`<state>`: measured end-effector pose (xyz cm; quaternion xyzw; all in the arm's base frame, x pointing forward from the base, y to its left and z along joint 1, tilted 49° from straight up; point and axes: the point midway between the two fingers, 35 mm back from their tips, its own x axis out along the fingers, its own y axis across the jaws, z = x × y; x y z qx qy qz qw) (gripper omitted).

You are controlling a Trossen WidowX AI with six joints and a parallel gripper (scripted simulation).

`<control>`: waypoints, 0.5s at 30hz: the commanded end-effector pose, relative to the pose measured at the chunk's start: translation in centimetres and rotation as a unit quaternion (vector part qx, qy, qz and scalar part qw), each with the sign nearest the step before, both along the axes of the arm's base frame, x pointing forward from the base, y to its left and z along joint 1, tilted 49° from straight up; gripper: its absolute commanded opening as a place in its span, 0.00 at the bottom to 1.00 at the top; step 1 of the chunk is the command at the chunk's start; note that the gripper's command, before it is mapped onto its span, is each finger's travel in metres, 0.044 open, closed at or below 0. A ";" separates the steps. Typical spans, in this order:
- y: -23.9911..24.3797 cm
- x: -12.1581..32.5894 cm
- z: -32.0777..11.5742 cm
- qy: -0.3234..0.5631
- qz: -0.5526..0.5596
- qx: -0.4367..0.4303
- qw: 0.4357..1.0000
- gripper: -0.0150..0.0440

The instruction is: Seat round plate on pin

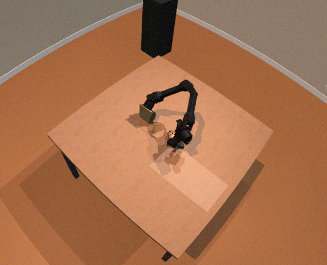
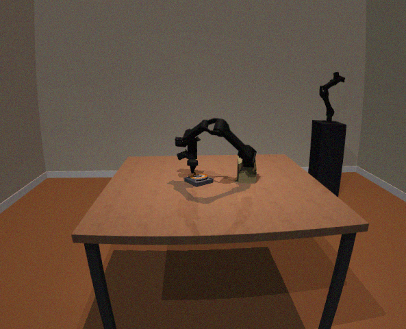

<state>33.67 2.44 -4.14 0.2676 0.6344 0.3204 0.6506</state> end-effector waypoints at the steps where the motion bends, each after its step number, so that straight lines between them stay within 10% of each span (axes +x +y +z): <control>1: -0.1 -0.7 -0.5 0.006 0.003 -0.002 1.000 0.25; 15: -0.7 -1.9 -0.9 0.006 0.003 -0.002 1.000 0.25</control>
